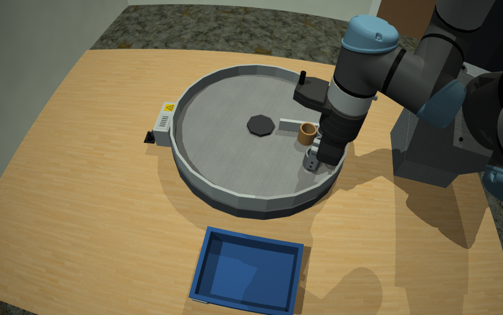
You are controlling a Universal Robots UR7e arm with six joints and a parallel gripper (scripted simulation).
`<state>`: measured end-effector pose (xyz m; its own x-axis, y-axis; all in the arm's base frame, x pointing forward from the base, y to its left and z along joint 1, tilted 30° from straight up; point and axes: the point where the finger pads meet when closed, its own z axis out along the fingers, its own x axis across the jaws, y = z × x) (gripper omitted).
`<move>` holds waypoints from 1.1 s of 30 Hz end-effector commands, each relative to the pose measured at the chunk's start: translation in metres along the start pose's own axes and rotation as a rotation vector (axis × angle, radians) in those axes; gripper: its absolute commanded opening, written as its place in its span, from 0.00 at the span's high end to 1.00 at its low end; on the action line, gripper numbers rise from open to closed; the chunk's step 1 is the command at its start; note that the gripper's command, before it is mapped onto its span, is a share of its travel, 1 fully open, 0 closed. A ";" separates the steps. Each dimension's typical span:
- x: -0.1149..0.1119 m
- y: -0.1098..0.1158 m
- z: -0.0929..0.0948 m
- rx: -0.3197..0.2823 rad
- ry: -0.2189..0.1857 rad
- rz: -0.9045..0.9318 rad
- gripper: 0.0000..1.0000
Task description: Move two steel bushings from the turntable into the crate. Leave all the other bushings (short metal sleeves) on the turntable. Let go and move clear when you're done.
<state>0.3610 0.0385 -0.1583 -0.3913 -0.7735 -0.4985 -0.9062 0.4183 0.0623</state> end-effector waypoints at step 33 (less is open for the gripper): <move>0.000 -0.004 -0.018 0.008 0.002 -0.004 1.00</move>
<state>0.3618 0.0302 -0.1460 -0.3880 -0.7758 -0.4976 -0.9067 0.4181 0.0552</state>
